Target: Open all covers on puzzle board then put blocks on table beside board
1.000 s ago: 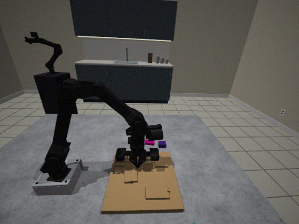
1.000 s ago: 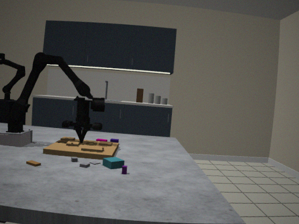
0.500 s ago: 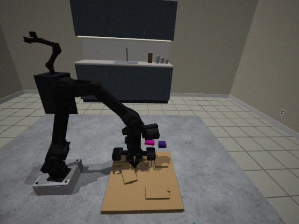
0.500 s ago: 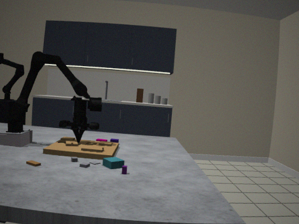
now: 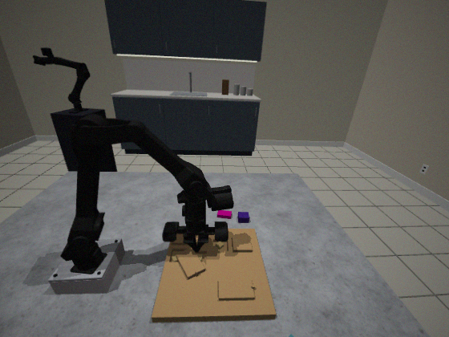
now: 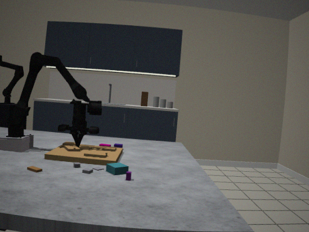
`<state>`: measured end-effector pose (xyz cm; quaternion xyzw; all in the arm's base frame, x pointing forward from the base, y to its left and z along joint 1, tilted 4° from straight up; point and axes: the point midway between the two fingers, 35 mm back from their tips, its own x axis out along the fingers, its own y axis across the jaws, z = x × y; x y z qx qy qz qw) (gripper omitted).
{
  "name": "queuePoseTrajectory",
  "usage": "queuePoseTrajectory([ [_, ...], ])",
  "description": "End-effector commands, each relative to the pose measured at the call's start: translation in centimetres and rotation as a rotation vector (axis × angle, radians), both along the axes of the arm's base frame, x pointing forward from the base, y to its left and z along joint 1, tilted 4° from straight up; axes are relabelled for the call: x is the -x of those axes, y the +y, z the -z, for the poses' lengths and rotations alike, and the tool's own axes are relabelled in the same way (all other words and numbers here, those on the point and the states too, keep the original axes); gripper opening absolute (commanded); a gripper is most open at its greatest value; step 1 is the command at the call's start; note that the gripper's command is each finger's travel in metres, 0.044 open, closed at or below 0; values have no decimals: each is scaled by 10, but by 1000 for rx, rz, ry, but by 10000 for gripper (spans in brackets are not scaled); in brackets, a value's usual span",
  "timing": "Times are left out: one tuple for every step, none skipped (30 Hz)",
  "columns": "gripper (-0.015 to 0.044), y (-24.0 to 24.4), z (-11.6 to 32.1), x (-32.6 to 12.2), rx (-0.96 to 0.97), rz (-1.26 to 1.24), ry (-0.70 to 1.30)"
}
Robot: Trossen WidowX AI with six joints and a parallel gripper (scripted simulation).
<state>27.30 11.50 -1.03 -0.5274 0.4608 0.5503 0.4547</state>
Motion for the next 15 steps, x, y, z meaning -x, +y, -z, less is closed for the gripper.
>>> queuePoseTrajectory([
  [0, -3, 2, 6, 5, 4, 8],
  [0, -3, 2, 8, 5, 4, 8],
  [0, -4, 2, 9, 5, 4, 8],
  [0, -4, 2, 10, 5, 4, 8],
  [0, -4, 2, 11, 5, 4, 9],
  [0, -5, 2, 12, 6, 4, 9],
  [0, -5, 2, 14, 6, 4, 9],
  [0, -6, 2, 15, 6, 4, 9],
  [0, -6, 2, 16, 6, 4, 9],
  [0, -7, 2, 17, 6, 4, 9],
  [0, -7, 2, 18, 6, 4, 9],
  [0, -8, 2, 19, 6, 4, 9],
  [0, -8, 2, 21, 6, 4, 9],
  [0, -9, 2, 22, 6, 4, 9],
  [0, -9, 2, 22, 6, 4, 9],
])
